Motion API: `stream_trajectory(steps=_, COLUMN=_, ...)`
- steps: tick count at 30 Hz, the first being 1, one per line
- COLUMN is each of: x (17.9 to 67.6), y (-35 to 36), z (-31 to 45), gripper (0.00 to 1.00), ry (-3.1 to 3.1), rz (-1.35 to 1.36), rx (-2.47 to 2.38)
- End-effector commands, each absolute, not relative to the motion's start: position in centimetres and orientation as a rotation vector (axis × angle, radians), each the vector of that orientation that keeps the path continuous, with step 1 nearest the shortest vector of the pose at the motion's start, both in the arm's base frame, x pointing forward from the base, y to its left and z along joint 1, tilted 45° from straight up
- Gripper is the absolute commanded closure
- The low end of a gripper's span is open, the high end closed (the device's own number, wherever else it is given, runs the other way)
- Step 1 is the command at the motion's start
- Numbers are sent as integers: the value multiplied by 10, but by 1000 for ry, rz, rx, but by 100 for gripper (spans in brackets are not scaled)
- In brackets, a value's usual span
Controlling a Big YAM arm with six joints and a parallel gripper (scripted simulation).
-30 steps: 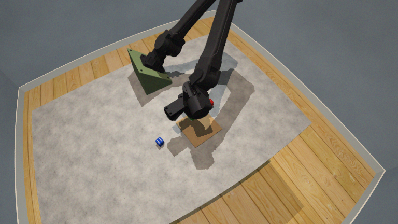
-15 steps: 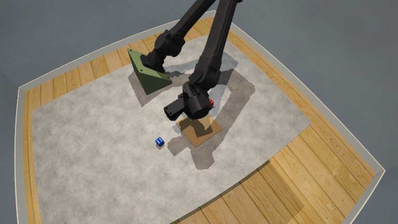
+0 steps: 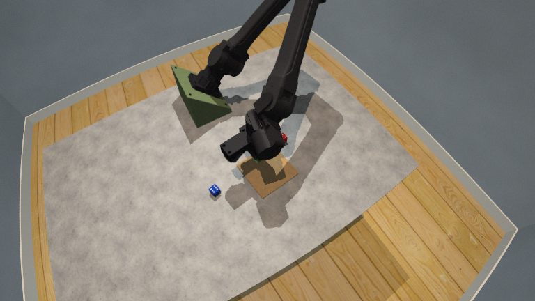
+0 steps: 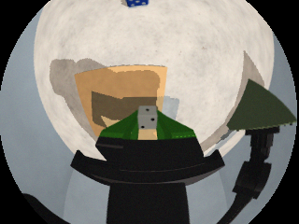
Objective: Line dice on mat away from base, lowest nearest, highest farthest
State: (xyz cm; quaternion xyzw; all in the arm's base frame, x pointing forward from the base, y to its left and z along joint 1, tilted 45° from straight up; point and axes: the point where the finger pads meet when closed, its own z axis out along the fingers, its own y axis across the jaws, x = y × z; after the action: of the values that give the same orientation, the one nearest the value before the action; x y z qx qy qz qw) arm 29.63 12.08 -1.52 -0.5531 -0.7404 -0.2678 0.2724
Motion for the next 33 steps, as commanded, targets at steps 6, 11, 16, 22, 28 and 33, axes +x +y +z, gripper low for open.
stream_trajectory(steps=6, x=304, y=121, z=-14, gripper=80, ry=-1994, rz=-733, rx=-1498)
stream_trajectory(steps=11, x=304, y=121, z=-14, gripper=80, ry=-1994, rz=-733, rx=-1498)
stream_trajectory(steps=16, x=304, y=121, z=-14, gripper=72, ry=-1994, rz=-733, rx=-1498)
stream_trajectory(steps=22, x=304, y=121, z=-14, gripper=64, ry=-1994, rz=-733, rx=-1498)
stream_trajectory(steps=28, x=304, y=121, z=-14, gripper=61, ry=-1994, rz=-733, rx=-1498)
stream_trajectory(steps=33, x=304, y=121, z=-14, gripper=61, ry=-1994, rz=-733, rx=-1498)
